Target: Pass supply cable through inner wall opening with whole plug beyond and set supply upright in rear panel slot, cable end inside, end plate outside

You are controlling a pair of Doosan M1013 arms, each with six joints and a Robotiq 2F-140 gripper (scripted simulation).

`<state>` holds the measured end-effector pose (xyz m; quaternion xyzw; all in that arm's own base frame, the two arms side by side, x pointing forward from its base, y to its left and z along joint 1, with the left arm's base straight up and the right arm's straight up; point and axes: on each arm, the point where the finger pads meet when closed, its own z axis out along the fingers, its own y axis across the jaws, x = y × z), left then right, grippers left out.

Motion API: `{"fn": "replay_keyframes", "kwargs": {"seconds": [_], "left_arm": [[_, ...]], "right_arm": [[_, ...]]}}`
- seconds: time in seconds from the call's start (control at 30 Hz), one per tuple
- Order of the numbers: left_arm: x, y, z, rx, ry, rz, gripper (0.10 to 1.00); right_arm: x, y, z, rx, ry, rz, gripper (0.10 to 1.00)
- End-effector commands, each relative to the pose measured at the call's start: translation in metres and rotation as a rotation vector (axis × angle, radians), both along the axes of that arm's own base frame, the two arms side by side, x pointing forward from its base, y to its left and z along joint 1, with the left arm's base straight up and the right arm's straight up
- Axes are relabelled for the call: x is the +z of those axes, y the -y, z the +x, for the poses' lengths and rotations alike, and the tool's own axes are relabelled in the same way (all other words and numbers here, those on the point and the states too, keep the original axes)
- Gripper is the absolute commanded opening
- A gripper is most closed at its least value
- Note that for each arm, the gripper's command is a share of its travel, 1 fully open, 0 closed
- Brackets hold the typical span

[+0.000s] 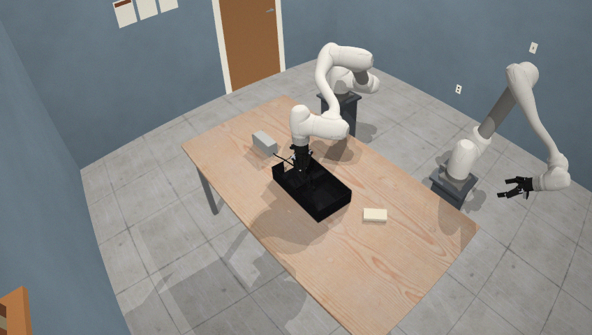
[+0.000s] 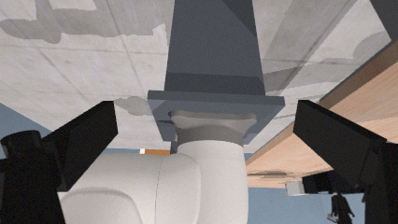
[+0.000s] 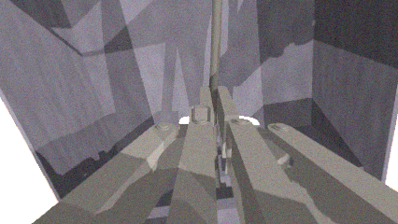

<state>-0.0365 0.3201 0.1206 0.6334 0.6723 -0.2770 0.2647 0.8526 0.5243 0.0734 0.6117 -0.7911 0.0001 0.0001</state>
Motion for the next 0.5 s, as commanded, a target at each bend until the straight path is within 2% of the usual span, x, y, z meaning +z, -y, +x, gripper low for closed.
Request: {"fn": "replay_keyframes", "kwargs": {"seconds": [0.0, 0.47], "left_arm": [[0.000, 0.000, 0.000, 0.000, 0.000, 0.001, 1.000], [0.000, 0.000, 0.000, 0.000, 0.000, 0.001, 1.000]], "right_arm": [[0.001, -0.003, 0.000, 0.000, 0.001, 0.001, 0.099], [0.001, -0.014, 0.001, 0.000, 0.001, 0.001, 0.099]]}}
